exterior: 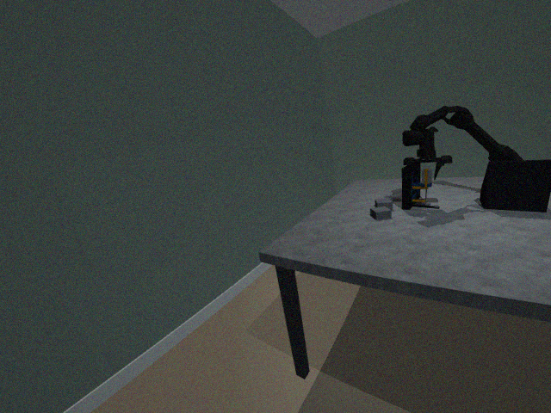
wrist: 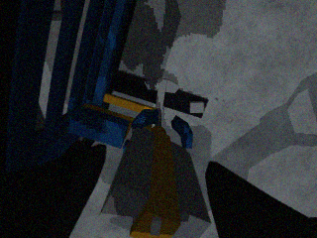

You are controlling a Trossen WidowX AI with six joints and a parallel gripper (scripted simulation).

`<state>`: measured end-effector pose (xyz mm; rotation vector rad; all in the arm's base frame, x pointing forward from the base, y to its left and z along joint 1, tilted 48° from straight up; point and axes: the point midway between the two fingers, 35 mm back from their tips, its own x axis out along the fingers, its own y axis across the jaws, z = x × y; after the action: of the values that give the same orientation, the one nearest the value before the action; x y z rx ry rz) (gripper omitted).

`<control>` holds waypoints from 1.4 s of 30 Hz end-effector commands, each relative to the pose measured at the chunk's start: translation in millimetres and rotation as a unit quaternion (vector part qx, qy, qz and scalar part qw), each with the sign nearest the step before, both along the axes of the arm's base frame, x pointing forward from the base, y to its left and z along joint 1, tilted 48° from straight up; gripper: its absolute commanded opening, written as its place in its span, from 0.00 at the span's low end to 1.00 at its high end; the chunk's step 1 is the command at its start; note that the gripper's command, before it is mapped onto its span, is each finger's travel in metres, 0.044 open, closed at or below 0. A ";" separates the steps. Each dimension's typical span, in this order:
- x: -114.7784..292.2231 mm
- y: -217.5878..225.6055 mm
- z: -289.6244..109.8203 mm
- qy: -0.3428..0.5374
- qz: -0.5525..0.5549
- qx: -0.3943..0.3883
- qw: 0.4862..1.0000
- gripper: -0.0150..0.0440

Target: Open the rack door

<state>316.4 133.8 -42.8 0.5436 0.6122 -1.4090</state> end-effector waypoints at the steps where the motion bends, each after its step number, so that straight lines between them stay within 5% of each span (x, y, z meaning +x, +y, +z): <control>1: 0.3 -0.5 0.4 -0.072 -0.067 0.005 0.995 0.75; 10: 0.3 -0.5 0.5 -0.117 -0.108 0.009 0.987 0.75; 42: 0.3 -0.5 0.5 -0.117 -0.108 0.009 0.987 0.36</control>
<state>316.7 133.5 -42.6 0.7944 0.3870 -1.5158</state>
